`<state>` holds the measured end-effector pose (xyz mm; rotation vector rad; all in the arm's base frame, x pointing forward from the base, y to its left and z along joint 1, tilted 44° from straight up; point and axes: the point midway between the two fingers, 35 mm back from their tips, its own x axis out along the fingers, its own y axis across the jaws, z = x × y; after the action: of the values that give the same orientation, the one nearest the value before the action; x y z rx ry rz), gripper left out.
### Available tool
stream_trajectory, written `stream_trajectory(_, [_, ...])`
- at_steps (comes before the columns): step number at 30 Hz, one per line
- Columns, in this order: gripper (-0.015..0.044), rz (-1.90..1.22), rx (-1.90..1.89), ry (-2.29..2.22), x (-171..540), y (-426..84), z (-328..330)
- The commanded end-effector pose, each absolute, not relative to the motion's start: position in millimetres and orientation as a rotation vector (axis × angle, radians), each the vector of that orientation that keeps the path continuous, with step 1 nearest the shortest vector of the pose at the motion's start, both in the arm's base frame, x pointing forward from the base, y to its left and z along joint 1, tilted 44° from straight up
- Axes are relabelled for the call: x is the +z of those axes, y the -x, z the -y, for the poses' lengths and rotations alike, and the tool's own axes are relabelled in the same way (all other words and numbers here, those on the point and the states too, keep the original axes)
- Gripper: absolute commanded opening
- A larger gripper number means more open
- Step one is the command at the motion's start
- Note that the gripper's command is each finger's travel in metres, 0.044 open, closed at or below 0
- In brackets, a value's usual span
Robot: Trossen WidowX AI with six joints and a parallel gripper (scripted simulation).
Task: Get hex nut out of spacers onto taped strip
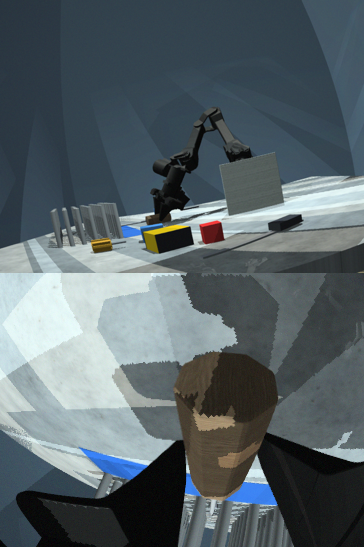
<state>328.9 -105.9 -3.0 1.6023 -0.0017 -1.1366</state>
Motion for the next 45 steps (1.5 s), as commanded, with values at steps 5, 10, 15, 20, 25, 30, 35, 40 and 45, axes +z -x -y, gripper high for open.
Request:
stream_trajectory(5, [0.0000, -0.005, -1.134, -1.599, -1, -324, 107])
stream_trajectory(10, [0.0000, -0.005, -1.134, -1.599, 0, -322, 108])
stream_trajectory(15, [0.0000, -0.005, -1.135, -1.598, 1, -320, 110])
stream_trajectory(20, [0.0000, -0.005, -1.135, -1.598, 2, -317, 111])
stream_trajectory(25, [0.0000, -0.005, -1.135, -1.598, 4, -315, 112])
stream_trajectory(30, [0.0000, -0.005, -1.135, -1.598, 5, -312, 113])
stream_trajectory(35, [0.0000, -0.005, -1.135, -1.598, 6, -310, 114])
stream_trajectory(40, [0.0000, -0.005, -1.135, -1.598, 7, -308, 115])
stream_trajectory(45, [0.0000, -0.005, -1.135, -1.598, 8, -306, 116])
